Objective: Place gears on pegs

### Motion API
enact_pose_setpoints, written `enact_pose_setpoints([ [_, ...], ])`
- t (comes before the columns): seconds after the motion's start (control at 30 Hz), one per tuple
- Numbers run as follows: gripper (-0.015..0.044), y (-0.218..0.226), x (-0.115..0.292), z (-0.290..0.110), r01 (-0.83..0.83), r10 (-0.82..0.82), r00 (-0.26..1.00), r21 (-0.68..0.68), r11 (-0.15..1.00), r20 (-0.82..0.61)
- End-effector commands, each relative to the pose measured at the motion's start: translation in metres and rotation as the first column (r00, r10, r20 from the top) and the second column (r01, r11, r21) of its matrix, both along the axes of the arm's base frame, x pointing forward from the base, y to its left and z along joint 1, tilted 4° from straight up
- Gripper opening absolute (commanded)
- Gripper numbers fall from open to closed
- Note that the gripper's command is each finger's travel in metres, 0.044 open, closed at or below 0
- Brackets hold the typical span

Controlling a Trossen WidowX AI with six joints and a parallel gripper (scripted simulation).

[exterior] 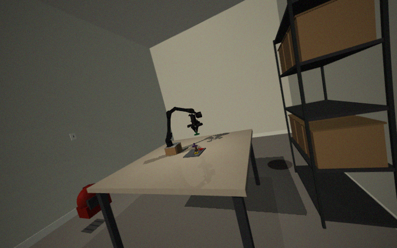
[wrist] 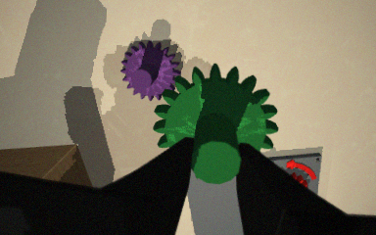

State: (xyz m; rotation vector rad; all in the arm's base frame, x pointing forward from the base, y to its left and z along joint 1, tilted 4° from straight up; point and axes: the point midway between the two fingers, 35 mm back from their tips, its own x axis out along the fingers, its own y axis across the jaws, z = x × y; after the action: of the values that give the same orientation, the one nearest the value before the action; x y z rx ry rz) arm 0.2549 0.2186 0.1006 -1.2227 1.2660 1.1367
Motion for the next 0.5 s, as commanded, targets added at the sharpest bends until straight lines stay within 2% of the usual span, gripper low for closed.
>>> enact_pose_setpoints([
  [0.0, 0.0, -0.004, 0.005, 0.003, 0.001, -0.001, 1.0, 0.011, 1.0, 0.01],
  [0.47, 0.0, -0.034, 0.025, -0.006, 0.01, -0.01, 1.0, 0.011, 1.0, 0.008],
])
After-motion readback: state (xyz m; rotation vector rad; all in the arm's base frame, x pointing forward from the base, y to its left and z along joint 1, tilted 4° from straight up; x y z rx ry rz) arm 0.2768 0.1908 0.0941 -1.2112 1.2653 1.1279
